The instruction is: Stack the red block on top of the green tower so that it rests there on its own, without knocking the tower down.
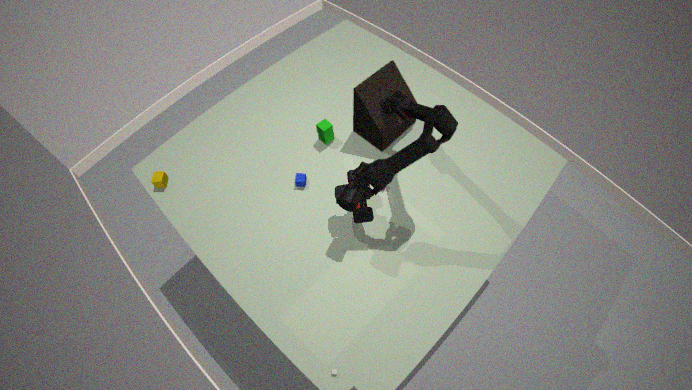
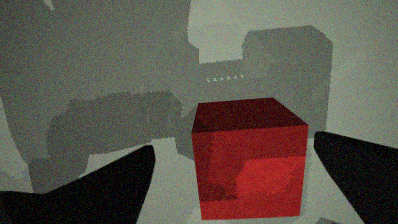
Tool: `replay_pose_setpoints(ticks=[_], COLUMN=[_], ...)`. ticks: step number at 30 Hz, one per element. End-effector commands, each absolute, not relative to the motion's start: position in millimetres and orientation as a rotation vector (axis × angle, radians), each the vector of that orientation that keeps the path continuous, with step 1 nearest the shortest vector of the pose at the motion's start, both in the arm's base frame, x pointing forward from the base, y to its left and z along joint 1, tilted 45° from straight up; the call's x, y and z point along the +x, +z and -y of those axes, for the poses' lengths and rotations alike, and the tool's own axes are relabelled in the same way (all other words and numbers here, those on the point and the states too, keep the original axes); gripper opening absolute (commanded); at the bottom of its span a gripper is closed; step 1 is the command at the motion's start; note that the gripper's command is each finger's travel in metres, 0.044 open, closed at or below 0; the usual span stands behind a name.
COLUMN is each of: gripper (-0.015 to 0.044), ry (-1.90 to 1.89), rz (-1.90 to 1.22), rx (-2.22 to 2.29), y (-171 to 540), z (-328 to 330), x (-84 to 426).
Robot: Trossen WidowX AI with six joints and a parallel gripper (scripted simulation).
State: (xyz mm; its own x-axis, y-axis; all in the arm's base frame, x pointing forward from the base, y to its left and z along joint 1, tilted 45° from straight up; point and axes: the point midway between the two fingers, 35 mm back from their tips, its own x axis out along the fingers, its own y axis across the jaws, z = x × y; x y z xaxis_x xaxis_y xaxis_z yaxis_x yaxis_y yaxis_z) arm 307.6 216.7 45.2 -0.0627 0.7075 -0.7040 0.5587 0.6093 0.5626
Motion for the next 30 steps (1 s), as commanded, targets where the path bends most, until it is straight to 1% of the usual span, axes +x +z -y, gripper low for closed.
replay_pose_setpoints(ticks=[1,16,25,30], gripper=[0.044,0.044,0.0204,0.017], ry=[0.155,0.155,0.155,0.155], rz=[-1.741,-1.741,-1.741,-1.741], rx=[1.045,1.045,1.045,1.045], y=[37.7,37.2,37.2,37.2], z=[-219.5,-219.9,-219.9,-219.9], x=[304.9,304.8,304.8,304.8])
